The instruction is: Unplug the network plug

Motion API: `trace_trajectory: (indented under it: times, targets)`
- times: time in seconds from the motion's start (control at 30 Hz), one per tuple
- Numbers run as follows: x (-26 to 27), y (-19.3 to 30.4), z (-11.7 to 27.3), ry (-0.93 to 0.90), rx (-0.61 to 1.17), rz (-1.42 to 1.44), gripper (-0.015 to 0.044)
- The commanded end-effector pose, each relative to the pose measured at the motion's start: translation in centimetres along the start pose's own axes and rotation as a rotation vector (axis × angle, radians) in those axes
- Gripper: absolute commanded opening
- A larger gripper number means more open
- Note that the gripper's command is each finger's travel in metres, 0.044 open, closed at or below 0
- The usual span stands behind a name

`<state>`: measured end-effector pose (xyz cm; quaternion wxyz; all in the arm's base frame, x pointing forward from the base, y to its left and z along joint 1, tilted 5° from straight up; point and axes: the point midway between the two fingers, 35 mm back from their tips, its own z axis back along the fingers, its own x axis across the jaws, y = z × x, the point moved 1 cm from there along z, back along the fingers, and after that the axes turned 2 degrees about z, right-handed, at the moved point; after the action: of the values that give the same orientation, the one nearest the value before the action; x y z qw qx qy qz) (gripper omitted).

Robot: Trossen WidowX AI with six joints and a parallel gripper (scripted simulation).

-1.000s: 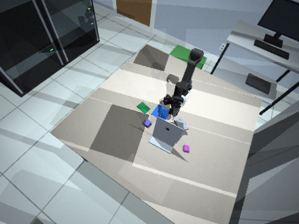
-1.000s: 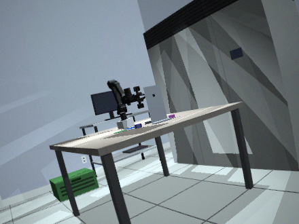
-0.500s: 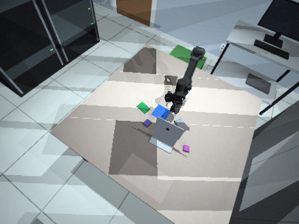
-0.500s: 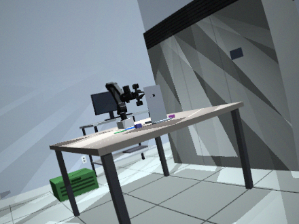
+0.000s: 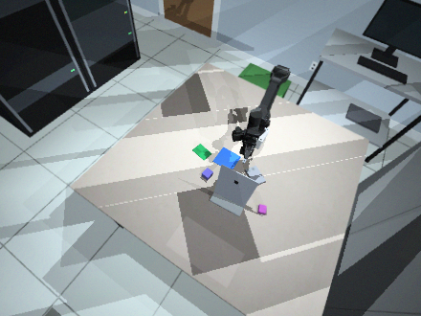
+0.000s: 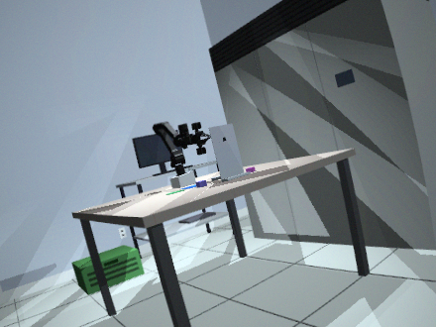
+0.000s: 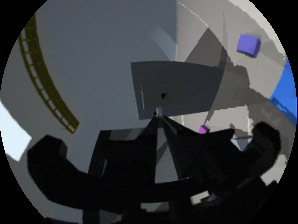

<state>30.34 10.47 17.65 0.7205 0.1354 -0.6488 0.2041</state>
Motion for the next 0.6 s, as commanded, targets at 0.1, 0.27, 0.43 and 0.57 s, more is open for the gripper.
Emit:
trace_trajectory:
  times: [0.1,0.27,0.43,0.57]
  targets:
    - [-2.6,-1.8,0.5,0.135,-0.089,-0.055,0.0000]
    - [-4.8,-3.0,1.3,0.250,-0.157,-0.095,0.0000]
    - [-7.1,-4.0,2.3,0.365,-0.224,-0.133,0.0000]
    - [-8.8,-4.8,3.4,0.457,-0.278,-0.162,0.0000]
